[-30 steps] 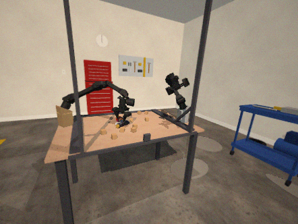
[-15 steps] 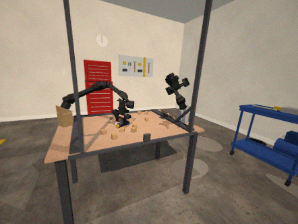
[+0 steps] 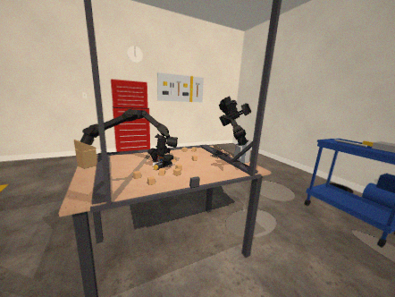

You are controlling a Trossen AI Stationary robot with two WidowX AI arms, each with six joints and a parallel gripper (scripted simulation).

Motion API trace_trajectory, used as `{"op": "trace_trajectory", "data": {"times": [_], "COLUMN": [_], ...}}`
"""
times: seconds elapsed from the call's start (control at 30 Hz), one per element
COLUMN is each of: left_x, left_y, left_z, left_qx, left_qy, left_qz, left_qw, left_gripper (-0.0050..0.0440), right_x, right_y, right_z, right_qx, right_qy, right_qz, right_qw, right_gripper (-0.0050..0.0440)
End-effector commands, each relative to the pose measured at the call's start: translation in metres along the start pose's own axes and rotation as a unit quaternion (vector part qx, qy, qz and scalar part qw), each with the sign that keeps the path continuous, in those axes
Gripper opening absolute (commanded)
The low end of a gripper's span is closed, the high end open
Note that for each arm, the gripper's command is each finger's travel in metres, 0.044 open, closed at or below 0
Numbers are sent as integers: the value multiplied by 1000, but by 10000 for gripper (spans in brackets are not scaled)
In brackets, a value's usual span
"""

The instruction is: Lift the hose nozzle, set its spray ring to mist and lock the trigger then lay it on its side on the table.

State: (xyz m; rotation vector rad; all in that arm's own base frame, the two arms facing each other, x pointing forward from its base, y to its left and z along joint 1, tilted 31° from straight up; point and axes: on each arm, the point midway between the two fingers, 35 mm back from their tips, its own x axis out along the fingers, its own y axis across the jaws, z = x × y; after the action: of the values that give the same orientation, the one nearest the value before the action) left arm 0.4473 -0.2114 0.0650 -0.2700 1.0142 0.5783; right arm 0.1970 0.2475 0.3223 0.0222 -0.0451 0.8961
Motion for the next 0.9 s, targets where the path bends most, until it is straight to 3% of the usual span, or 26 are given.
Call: {"op": "trace_trajectory", "data": {"times": [0.0,0.1,0.13,0.8,0.87], "left_x": [-9,-9,-9,-9,-9], "left_y": [-1,-2,-2,-2,0], "left_z": [5,5,5,5,6], "left_qx": [-2,-2,-2,-2,-39], "left_qy": [-3,-3,-3,-3,2], "left_qz": [-11,-11,-11,-11,-11], "left_qw": [1000,1000,1000,1000,999], "left_gripper": [362,362,165,165,165], "right_x": [-1,-1,-1,-1,-1], "right_y": [1,1,1,1,1], "right_z": [7,7,7,7,7], "right_qx": [-1,-1,-1,-1,-1], "right_qy": [-9,-9,-9,-9,-9], "right_qz": [1,1,1,1,1], "right_qw": [1000,1000,1000,1000,1000], "right_gripper": [407,407,407,407,407]}}
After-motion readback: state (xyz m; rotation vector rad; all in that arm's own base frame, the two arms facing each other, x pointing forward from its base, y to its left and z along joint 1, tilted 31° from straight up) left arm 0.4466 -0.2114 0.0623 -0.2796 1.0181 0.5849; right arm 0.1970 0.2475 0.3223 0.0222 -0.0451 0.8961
